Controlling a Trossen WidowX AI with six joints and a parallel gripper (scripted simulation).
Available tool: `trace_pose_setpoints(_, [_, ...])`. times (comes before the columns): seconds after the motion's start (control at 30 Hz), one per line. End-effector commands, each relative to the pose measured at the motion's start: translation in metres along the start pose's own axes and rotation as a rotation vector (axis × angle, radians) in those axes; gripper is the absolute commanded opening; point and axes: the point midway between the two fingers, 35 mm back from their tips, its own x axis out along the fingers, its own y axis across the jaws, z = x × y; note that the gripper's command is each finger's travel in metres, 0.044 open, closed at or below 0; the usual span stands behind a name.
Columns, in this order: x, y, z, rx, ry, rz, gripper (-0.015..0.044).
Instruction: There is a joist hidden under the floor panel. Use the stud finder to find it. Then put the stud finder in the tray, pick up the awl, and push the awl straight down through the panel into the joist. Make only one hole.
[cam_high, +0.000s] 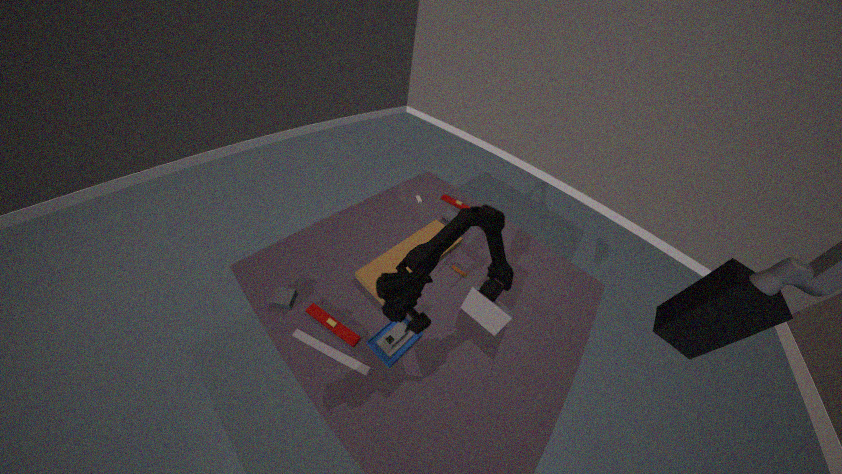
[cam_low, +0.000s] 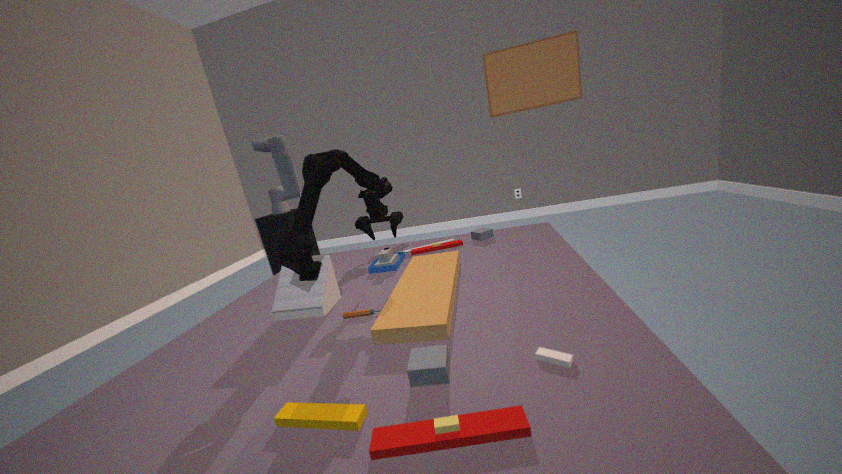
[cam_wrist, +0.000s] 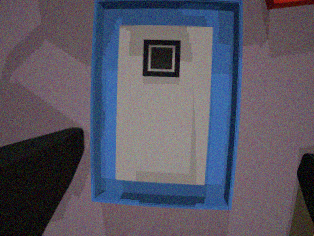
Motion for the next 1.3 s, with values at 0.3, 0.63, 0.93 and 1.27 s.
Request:
trace_pose_setpoints(0.3, [-0.051, -0.103, -0.173, 0.573, 0.024, -0.051, 0.044])
trace_pose_setpoints(0.63, [-0.056, -0.088, -0.332, 1.059, 0.145, -0.113, 0.044])
trace_pose_setpoints(0.93, [-0.051, -0.026, -0.421, 1.414, 0.299, -0.176, 0.044])
trace_pose_setpoints(1.27, [-0.05, -0.024, -0.419, 1.414, 0.299, -0.176, 0.044])
